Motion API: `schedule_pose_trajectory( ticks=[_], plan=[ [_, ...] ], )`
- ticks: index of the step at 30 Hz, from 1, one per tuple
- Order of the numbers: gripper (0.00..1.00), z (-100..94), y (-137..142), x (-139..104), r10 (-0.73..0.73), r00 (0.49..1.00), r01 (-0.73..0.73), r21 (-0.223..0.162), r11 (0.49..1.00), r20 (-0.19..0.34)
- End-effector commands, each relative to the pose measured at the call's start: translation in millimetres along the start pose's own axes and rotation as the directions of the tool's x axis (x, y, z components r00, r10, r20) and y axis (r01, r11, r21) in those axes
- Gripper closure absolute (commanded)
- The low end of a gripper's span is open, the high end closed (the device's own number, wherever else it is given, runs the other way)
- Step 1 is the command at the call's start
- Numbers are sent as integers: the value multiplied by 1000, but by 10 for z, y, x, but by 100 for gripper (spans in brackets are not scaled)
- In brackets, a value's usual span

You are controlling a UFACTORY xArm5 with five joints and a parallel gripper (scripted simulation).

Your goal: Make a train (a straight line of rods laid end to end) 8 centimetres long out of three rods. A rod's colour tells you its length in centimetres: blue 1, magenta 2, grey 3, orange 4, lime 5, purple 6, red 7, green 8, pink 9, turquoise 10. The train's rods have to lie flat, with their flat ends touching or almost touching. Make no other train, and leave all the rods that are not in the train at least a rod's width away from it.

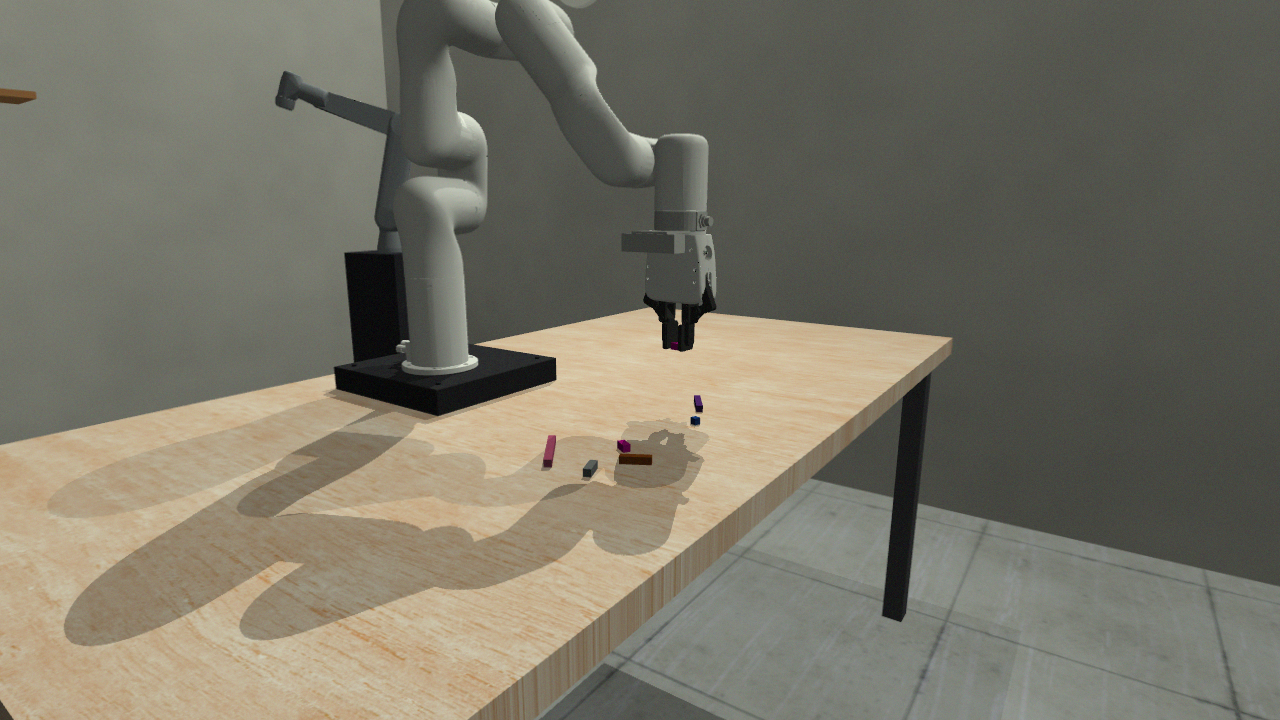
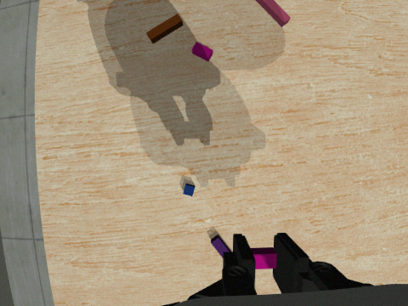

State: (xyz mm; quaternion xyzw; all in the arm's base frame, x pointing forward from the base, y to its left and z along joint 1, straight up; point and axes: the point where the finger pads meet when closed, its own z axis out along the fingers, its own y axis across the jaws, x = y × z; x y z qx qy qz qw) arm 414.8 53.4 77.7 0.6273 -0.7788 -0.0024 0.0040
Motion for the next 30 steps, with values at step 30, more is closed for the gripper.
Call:
schedule_pose_trajectory(
  ticks=[30],
  plan=[
    [85, -23, 389, 1128, -542, 841, 542, 5, 841, 0]
  ],
)
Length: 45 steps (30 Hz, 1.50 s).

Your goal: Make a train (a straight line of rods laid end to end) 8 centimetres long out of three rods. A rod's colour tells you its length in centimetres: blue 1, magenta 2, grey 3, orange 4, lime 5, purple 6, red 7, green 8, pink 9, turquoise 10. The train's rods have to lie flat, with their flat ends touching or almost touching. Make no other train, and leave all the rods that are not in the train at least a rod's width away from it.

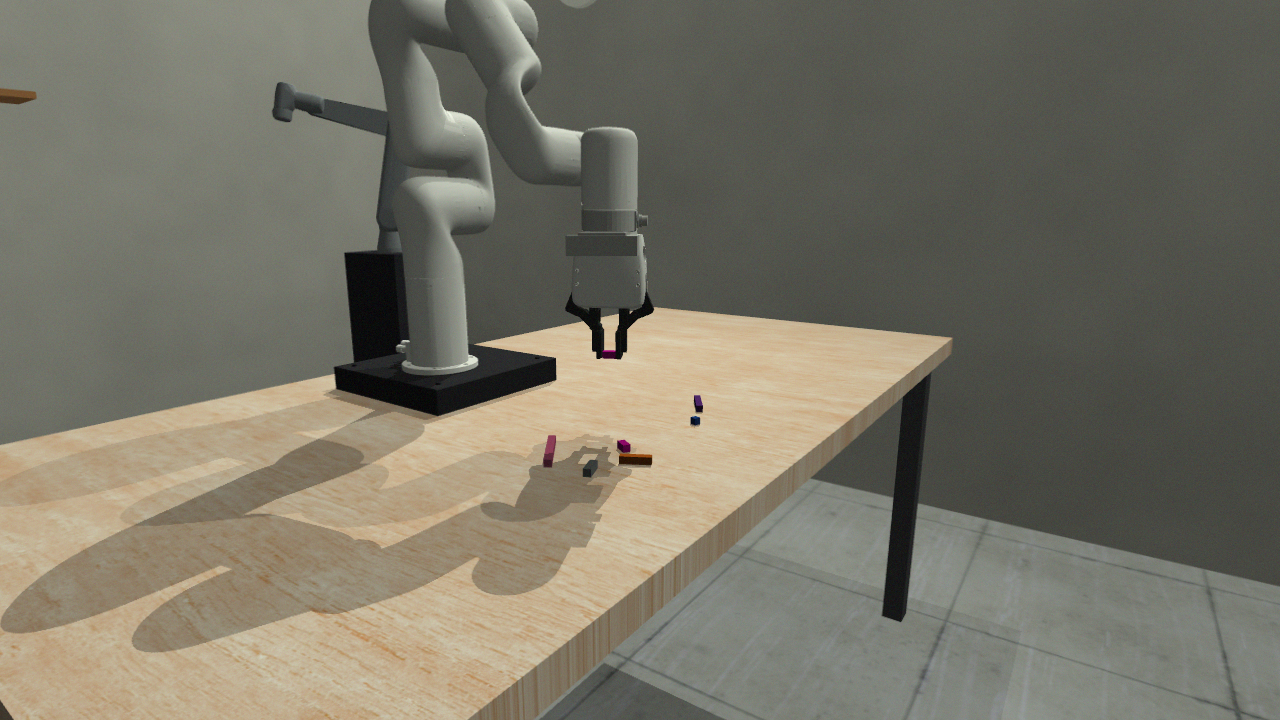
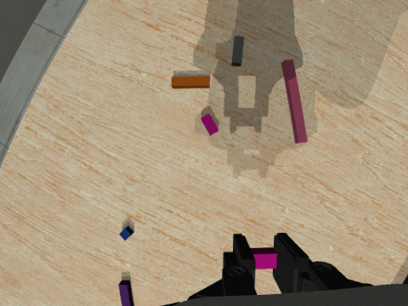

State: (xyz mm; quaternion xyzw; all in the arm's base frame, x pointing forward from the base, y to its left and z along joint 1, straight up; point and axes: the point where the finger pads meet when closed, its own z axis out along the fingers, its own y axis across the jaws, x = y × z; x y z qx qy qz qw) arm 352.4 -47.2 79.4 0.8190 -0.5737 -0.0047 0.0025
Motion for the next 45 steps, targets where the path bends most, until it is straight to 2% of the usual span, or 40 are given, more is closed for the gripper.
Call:
schedule_pose_trajectory(
  ticks=[1, 14, 20, 28, 30, 36, 45],
  plan=[
    [85, -14, 1, 14, -9, 1000, 9, 5, 1000, -3],
    [85, 34, 2, 14, -9, 1000, 9, 5, 1000, -3],
    [85, 208, 3, 15, -9, 1000, 9, 5, 1000, -3],
    [85, 558, 3, 18, -9, 1000, 9, 5, 1000, -3],
    [85, 558, 3, 18, -9, 1000, 9, 5, 1000, -3],
    [85, 771, 3, 20, -9, 1000, 9, 5, 1000, -3],
    [85, 860, 3, 20, -9, 1000, 9, 5, 1000, -3]
  ],
)
